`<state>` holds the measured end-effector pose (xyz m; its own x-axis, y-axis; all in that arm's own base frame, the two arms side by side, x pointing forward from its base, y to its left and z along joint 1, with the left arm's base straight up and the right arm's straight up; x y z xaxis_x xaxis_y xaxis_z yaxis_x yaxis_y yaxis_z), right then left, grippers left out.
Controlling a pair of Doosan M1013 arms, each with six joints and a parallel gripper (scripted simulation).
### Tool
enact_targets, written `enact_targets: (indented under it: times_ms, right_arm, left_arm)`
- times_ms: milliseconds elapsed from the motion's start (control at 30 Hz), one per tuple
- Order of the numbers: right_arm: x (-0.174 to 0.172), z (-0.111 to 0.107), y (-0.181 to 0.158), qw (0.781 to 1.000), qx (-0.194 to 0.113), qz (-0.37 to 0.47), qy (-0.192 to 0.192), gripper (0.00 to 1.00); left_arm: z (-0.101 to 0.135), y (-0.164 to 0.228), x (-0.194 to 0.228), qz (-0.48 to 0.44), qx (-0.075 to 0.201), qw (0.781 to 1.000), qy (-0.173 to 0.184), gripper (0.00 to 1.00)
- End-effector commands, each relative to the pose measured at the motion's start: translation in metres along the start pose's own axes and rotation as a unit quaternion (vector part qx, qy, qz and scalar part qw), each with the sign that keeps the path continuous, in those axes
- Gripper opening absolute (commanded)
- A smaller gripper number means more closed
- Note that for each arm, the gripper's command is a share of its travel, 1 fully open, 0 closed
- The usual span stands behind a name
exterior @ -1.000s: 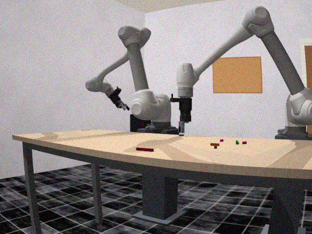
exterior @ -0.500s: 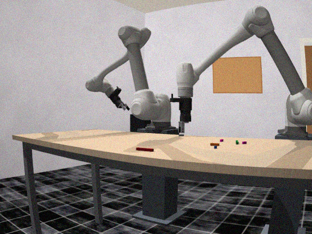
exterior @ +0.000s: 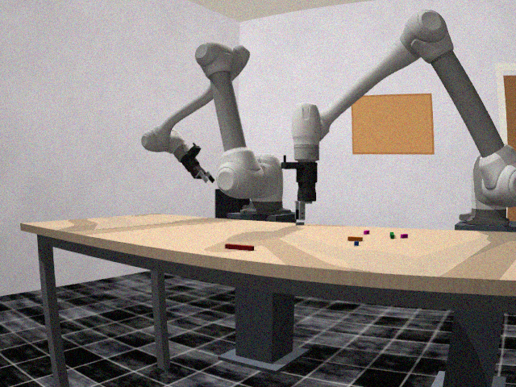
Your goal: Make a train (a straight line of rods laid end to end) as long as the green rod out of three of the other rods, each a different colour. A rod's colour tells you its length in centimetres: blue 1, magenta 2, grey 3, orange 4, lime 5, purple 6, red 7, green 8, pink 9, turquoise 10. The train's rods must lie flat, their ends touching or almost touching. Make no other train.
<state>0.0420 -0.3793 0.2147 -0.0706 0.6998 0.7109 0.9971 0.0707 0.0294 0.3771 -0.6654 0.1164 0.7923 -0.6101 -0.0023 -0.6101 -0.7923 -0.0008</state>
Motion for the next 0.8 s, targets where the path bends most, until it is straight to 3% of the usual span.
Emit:
enact_targets:
  times_ms: [0,767]
  right_arm:
    - [0.001,0.000,0.001,1.000,-0.005,0.000,-0.003,1.00]
    - [0.001,0.000,0.001,1.000,-0.005,0.000,-0.003,1.00]
  left_arm:
    - [0.001,0.003,0.000,0.001,-0.001,1.000,0.003,0.54]
    - [0.017,0.003,-0.001,0.001,0.000,1.000,0.001,0.54]
Point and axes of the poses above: on each arm, the point where the finger pads meet when closed, its own z axis out along the fingers, its own y axis across the jaws, x = y × z, the point moved 8 cm from there along -z, back along the fingers
